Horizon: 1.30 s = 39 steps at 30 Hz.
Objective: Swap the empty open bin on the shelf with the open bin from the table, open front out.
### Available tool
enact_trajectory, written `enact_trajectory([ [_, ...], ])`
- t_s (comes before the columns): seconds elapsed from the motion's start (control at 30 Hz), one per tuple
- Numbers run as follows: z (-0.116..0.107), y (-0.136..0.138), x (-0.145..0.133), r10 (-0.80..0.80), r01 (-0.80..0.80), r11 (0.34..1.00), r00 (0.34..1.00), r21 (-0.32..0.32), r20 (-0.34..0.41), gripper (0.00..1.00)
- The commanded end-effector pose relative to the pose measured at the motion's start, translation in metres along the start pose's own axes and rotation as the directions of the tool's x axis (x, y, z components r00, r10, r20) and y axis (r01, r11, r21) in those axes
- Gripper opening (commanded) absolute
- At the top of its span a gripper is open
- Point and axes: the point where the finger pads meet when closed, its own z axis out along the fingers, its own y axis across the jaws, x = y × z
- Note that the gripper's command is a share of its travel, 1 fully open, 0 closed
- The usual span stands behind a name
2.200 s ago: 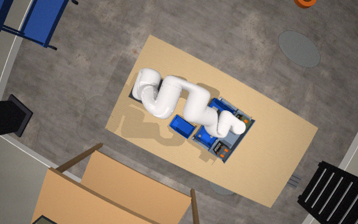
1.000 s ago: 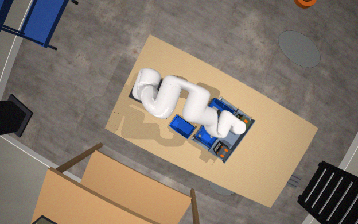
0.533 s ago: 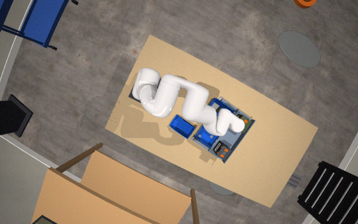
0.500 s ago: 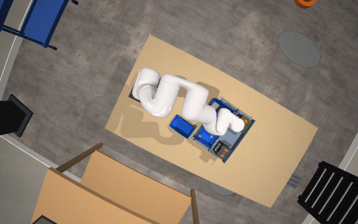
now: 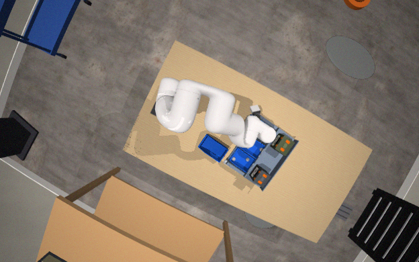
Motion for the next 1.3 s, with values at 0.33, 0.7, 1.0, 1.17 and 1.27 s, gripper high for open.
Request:
enact_trajectory([
  [0.33, 0.013, -0.024, 0.042, 0.660, -0.655, 0.750, 0.751, -0.089, 0.031, 0.00],
  [0.7, 0.013, -0.024, 0.042, 0.696, -0.691, 0.716, 0.717, -0.099, 0.038, 0.00],
  [1.0, 0.013, -0.024, 0.042, 0.696, -0.691, 0.716, 0.717, -0.099, 0.038, 0.00],
  [1.17, 0.013, -0.024, 0.042, 0.696, -0.691, 0.716, 0.717, -0.099, 0.038, 0.00],
  [1.27, 0.013, -0.024, 0.042, 0.696, -0.691, 0.716, 0.717, -0.099, 0.038, 0.00],
])
